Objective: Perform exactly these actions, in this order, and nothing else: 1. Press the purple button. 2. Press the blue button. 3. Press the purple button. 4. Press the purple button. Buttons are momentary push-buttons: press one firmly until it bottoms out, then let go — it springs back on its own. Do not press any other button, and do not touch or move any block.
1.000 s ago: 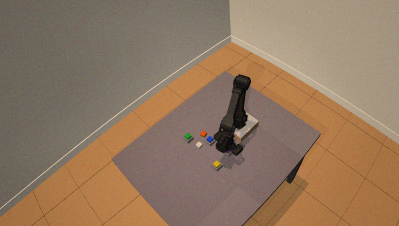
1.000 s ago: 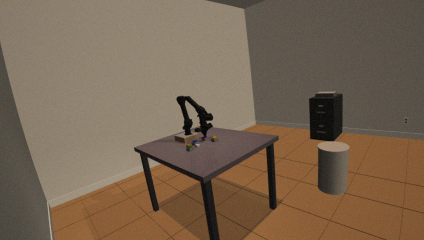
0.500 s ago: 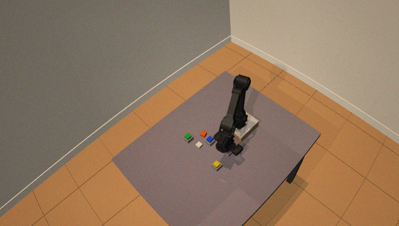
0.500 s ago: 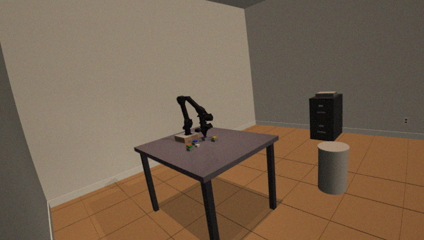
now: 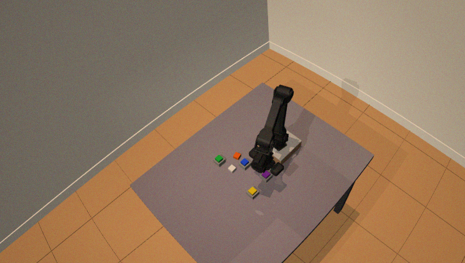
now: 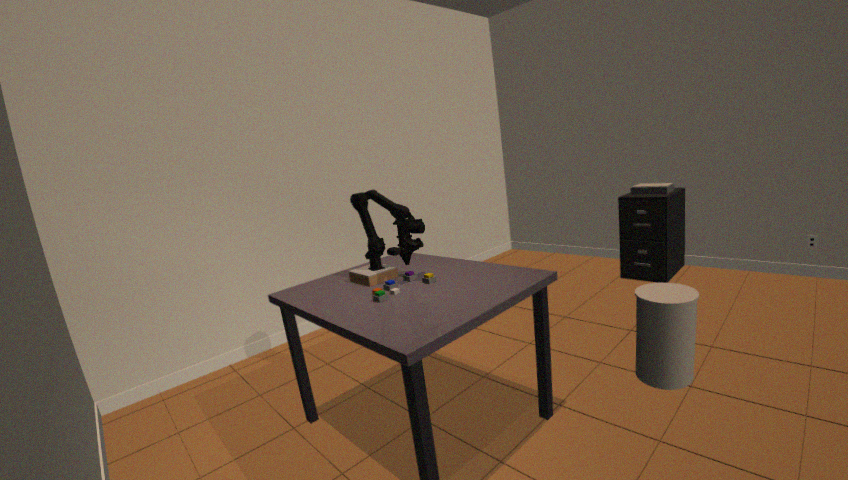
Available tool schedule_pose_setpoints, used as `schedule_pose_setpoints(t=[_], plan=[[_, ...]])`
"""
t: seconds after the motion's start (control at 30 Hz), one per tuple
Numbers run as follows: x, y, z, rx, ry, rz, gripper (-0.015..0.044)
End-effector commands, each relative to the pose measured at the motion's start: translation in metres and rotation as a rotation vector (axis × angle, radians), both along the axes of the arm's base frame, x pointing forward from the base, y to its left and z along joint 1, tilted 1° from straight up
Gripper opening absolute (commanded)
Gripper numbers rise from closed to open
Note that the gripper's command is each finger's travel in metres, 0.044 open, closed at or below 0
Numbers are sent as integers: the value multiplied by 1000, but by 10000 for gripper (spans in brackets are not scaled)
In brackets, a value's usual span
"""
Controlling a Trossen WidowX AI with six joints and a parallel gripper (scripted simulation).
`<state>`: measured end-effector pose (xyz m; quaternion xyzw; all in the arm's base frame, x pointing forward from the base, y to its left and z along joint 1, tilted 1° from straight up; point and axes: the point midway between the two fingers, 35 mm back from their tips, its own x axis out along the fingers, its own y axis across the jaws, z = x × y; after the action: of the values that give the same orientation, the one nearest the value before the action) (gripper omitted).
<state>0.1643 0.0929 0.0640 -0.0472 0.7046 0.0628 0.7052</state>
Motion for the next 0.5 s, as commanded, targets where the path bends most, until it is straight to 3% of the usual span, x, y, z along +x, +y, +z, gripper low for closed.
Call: schedule_pose_setpoints(t=[0.0, 0.23, 0.47], plan=[[3, 0, 41, 9, -30, -2, 20], [6, -5, 49, 8, -30, -2, 20], [34, -62, 49, 1, -32, -2, 20]])
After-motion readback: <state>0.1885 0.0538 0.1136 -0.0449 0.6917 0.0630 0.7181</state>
